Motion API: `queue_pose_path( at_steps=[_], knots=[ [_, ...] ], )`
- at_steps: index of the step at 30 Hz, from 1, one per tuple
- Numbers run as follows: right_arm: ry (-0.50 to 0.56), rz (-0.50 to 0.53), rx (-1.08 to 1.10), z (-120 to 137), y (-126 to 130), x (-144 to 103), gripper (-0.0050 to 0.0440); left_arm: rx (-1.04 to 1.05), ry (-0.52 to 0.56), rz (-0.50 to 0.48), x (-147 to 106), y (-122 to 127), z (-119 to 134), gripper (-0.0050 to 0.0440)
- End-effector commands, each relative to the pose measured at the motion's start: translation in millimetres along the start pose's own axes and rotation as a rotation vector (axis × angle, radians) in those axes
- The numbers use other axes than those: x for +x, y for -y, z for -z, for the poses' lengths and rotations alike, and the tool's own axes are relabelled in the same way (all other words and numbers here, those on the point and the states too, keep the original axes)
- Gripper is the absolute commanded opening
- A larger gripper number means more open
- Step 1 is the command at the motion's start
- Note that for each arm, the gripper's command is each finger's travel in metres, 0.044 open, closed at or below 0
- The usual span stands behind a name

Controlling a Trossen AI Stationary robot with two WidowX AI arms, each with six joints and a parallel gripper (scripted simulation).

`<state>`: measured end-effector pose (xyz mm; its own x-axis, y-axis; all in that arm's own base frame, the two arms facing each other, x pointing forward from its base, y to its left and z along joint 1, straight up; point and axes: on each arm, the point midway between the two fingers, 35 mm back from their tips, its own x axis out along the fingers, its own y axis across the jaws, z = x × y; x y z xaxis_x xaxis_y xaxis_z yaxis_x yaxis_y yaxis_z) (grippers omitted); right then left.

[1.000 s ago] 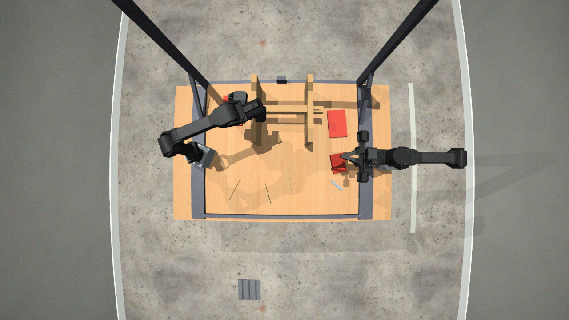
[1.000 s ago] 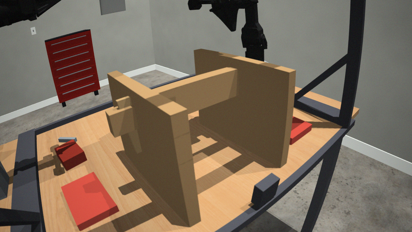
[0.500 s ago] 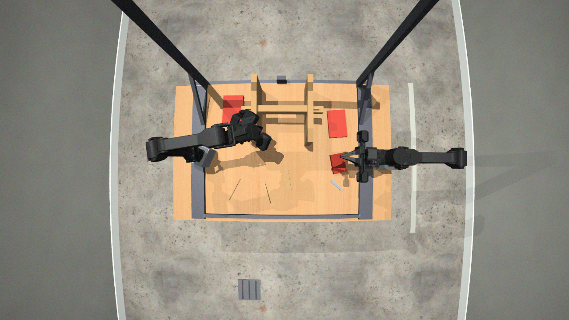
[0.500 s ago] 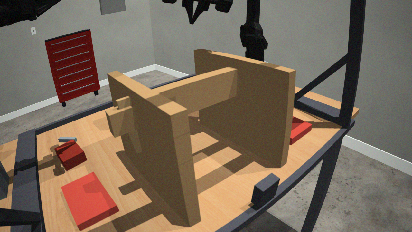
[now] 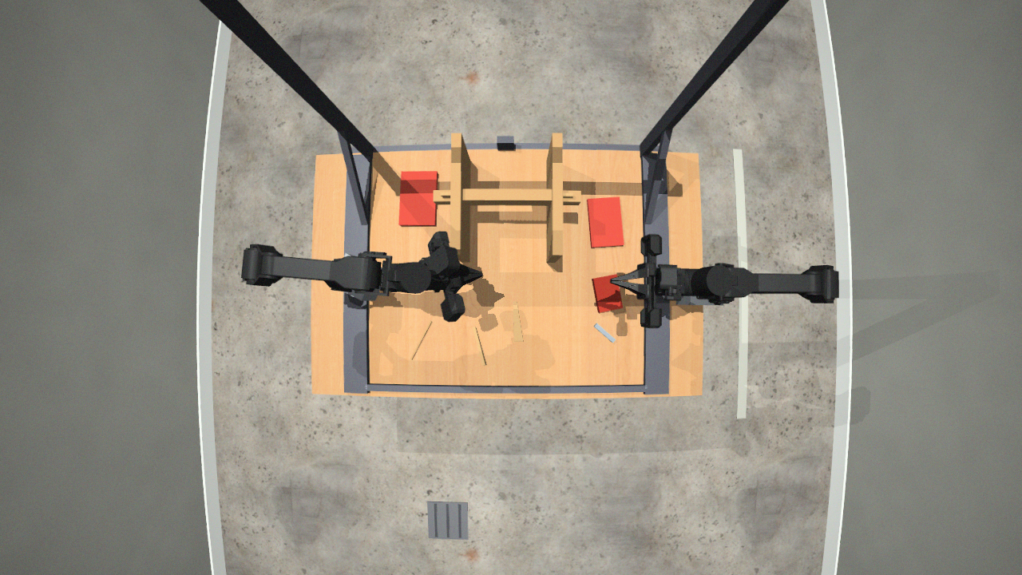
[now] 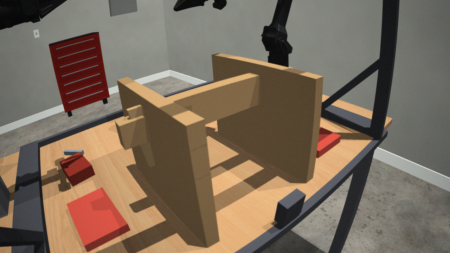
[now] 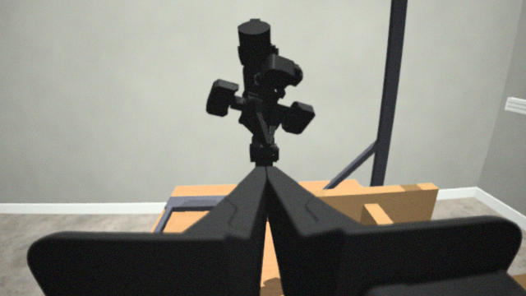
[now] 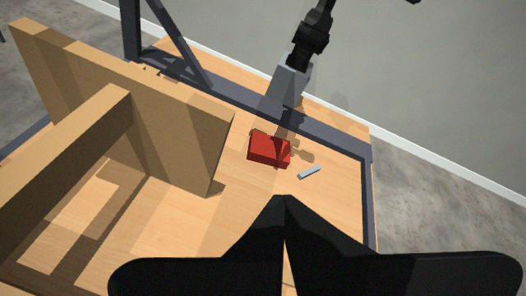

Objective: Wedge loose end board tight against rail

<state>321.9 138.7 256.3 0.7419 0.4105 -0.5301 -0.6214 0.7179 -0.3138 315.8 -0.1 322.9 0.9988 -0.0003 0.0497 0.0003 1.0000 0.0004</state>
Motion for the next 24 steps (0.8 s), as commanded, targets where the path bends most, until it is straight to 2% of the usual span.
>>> queue_pose_path(
  at_steps=[1, 12, 14, 17, 20, 24],
  knots=[
    [0.108, 0.156, 0.117, -0.6, 32.2, -17.0, -0.0050, -0.003, 0.028, 0.000, -1.1, -0.6, -12.2, -0.0050],
    [0.387, 0.502, 0.404, 17.4, 99.4, -74.4, -0.0050, -0.003, 0.025, 0.000, -1.5, -0.7, -10.1, -0.0050],
    [0.387, 0.502, 0.404, 17.4, 99.4, -74.4, -0.0050, -0.003, 0.025, 0.000, -1.5, -0.7, -10.1, -0.0050],
    [0.475, 0.584, 0.467, 23.9, 112.1, -93.6, -0.0050, -0.003, 0.025, -0.001, -1.6, -0.8, -9.5, -0.0050],
    [0.534, 0.625, 0.497, 24.0, 118.5, -106.0, -0.0050, -0.003, 0.024, -0.001, -1.7, -0.7, -9.0, -0.0050],
    [0.536, 0.619, 0.493, 20.8, 119.2, -105.4, -0.0050, -0.003, 0.023, -0.001, -1.9, -0.8, -8.4, -0.0050]
  ],
)
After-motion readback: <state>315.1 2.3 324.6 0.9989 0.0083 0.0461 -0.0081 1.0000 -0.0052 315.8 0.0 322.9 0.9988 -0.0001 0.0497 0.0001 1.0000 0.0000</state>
